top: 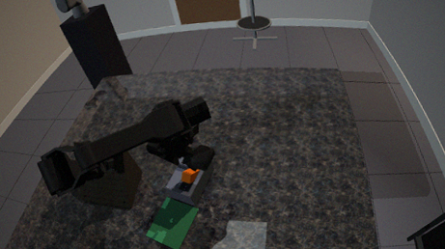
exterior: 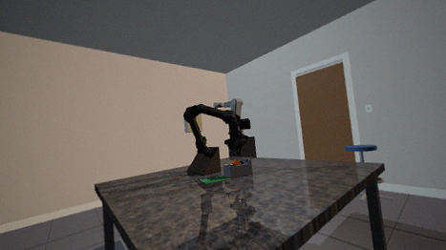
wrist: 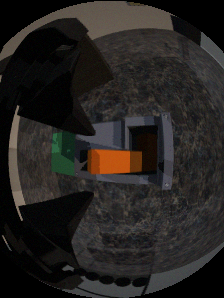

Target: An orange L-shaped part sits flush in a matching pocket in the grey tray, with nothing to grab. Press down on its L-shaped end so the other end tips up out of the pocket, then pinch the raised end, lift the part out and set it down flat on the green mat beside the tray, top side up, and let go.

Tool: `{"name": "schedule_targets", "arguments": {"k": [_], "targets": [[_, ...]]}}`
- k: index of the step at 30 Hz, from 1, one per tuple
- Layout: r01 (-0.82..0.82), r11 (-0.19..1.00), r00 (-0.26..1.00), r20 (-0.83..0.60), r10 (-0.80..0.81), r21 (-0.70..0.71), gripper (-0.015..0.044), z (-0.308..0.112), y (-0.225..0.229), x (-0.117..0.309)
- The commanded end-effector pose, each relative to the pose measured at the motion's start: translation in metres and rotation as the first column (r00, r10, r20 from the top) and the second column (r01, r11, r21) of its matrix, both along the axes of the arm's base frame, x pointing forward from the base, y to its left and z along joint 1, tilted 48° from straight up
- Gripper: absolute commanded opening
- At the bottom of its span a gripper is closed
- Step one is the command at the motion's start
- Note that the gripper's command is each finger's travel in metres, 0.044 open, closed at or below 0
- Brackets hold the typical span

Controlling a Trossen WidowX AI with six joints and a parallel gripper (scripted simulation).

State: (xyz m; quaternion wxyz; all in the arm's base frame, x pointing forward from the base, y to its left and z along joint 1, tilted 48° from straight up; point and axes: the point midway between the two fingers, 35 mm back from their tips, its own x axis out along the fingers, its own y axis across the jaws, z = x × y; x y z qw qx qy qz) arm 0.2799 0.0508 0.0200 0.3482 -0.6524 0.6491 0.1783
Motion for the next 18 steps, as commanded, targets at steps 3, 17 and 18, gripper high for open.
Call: {"name": "schedule_targets", "arguments": {"k": [3,17,18], "targets": [[-0.008,1.0,1.0,-0.006,0.008,-0.006,0.028,-0.005,-0.006,-0.001],[-0.008,1.0,1.0,-0.006,0.008,-0.006,0.028,-0.021,-0.022,0.002],[-0.008,1.0,1.0,-0.006,0.008,-0.006,0.028,-0.022,-0.023,0.002]]}}
